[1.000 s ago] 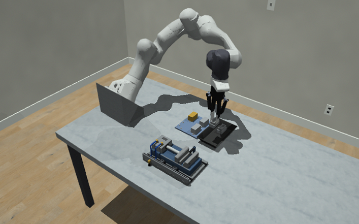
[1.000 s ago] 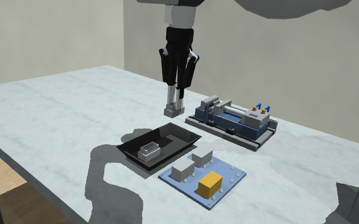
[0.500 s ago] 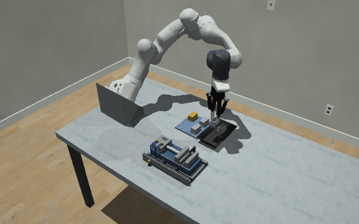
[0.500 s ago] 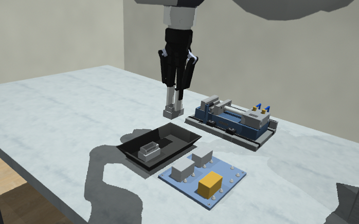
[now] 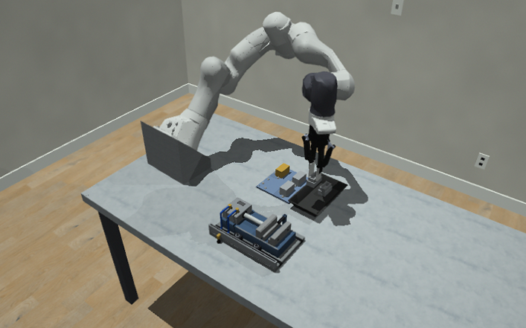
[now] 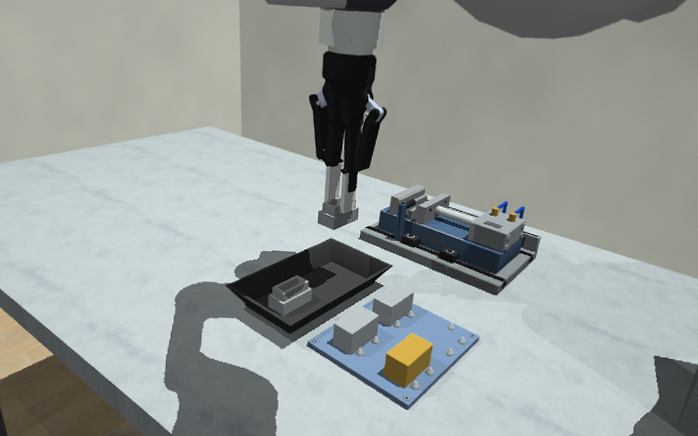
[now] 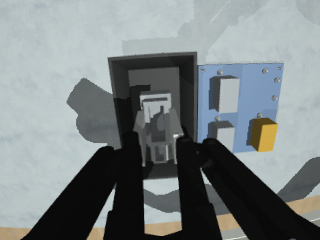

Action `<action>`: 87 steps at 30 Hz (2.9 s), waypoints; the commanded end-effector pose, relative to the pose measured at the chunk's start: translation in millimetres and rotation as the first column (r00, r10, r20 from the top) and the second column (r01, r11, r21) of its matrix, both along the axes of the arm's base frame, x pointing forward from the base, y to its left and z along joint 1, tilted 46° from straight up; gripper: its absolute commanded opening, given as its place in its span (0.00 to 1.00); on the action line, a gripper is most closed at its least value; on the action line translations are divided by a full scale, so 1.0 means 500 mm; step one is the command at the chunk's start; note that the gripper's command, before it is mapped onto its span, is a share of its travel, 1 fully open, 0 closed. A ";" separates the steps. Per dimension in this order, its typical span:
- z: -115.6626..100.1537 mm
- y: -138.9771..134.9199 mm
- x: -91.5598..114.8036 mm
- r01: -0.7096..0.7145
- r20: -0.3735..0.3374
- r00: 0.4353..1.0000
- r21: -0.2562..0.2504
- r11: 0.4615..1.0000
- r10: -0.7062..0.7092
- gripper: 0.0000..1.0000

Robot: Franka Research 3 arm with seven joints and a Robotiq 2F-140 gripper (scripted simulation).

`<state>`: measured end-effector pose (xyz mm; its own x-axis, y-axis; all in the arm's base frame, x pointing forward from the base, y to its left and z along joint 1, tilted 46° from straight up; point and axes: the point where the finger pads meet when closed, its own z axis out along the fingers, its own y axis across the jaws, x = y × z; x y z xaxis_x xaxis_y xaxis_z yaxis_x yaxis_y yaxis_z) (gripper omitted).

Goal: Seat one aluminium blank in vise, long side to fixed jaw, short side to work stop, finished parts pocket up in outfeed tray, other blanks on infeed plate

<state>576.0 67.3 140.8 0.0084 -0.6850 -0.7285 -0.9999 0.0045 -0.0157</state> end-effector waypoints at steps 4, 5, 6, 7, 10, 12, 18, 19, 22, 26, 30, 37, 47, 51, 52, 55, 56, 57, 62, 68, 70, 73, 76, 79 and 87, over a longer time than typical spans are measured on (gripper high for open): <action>-0.001 -0.007 0.002 0.007 -0.003 1.000 -0.005 1.000 -0.007 0.00; -0.001 -0.007 0.002 0.007 -0.003 1.000 -0.005 1.000 -0.007 0.00; -0.001 -0.008 0.002 0.007 -0.004 1.000 -0.005 1.000 -0.007 0.00; 0.000 -0.008 0.002 0.007 -0.004 1.000 -0.005 1.000 -0.007 0.00; 0.000 -0.010 0.002 0.008 -0.005 1.000 -0.005 1.000 -0.008 0.00; 0.001 -0.011 0.003 0.008 -0.005 1.000 -0.005 1.000 -0.008 0.00; 0.002 -0.013 0.003 0.009 -0.006 1.000 -0.005 1.000 -0.009 0.00; 0.002 -0.013 0.003 0.009 -0.007 1.000 -0.005 1.000 -0.009 0.00; 0.002 -0.014 0.004 0.010 -0.007 1.000 -0.005 1.000 -0.010 0.00; 0.003 -0.014 0.004 0.010 -0.007 1.000 -0.005 1.000 -0.010 0.00; 0.003 -0.014 0.004 0.010 -0.007 1.000 -0.005 1.000 -0.010 0.00; 0.003 -0.014 0.004 0.010 -0.007 1.000 -0.005 1.000 -0.010 0.00; 0.003 -0.014 0.004 0.010 -0.007 1.000 -0.005 1.000 -0.010 0.00; 0.003 -0.014 0.004 0.010 -0.007 1.000 -0.005 1.000 -0.010 0.00; 0.003 -0.014 0.004 0.010 -0.007 1.000 -0.005 1.000 -0.010 0.00; 0.003 -0.014 0.004 0.010 -0.007 1.000 -0.005 1.000 -0.010 0.00; 0.003 -0.014 0.004 0.010 -0.007 1.000 -0.005 1.000 -0.010 0.00; 0.003 -0.014 0.004 0.010 -0.007 1.000 -0.005 1.000 -0.010 0.00; 0.003 -0.014 0.004 0.010 -0.007 1.000 -0.005 1.000 -0.010 0.00; 0.002 -0.014 0.004 0.010 -0.007 1.000 -0.005 1.000 -0.010 0.00; 0.002 -0.013 0.004 0.010 -0.007 1.000 -0.005 1.000 -0.010 0.00; 0.001 -0.012 0.004 0.010 -0.007 1.000 -0.005 1.000 -0.010 0.00; -0.001 -0.011 0.004 0.010 -0.007 1.000 -0.005 1.000 -0.010 0.00; -0.003 -0.008 0.004 0.010 -0.008 1.000 -0.005 1.000 -0.010 0.00; -0.011 0.000 0.004 0.010 -0.008 1.000 -0.005 1.000 -0.010 0.00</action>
<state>577.1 65.3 138.0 -0.0026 -0.6879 -0.7258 -0.9999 0.0117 -0.0076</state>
